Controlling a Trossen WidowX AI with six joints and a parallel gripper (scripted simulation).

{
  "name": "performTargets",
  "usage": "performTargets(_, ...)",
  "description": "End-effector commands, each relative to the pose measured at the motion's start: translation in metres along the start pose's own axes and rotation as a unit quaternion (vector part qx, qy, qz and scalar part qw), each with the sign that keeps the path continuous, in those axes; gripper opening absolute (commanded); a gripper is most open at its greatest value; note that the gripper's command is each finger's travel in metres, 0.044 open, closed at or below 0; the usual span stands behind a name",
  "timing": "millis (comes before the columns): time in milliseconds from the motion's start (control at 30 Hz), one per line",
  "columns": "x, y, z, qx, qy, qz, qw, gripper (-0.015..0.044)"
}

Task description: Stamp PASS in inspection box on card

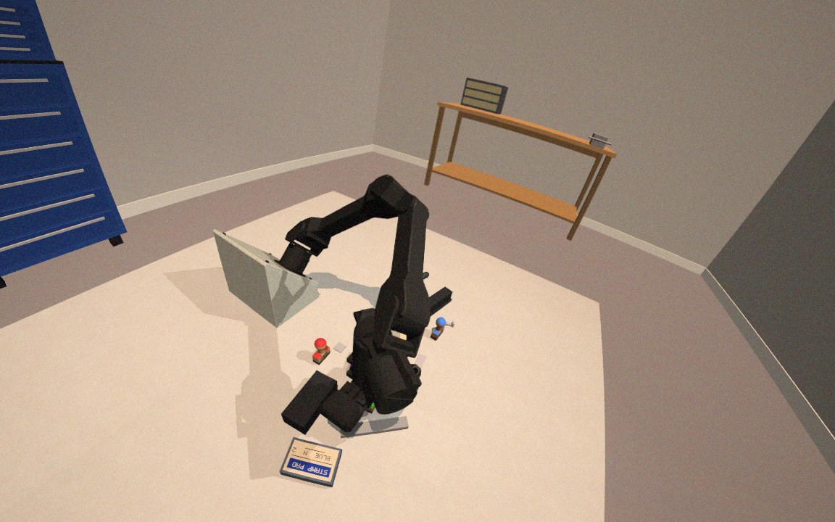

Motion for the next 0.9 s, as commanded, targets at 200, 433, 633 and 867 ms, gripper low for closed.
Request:
performTargets(200, 0.0, 0.001, -0.007, -0.001, -0.004, -0.005, 1.0, 0.0)
performTargets(433, 0.0, 0.001, -0.011, -0.001, -0.004, -0.005, 1.0, 0.0)
performTargets(633, -0.001, 0.001, -0.014, -0.001, -0.005, -0.005, 1.0, 0.0)
performTargets(867, -0.001, 0.002, -0.017, -0.001, -0.005, -0.005, 1.0, 0.0)
Point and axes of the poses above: the point midway between the two fingers, 35 mm back from their tips, its own z axis out along the fingers, its own x axis across the jaws, y = z × x, the point moved 2 cm from there along -z, back along the fingers, and after that the axes turned 7 degrees about z, right-handed, at the moved point
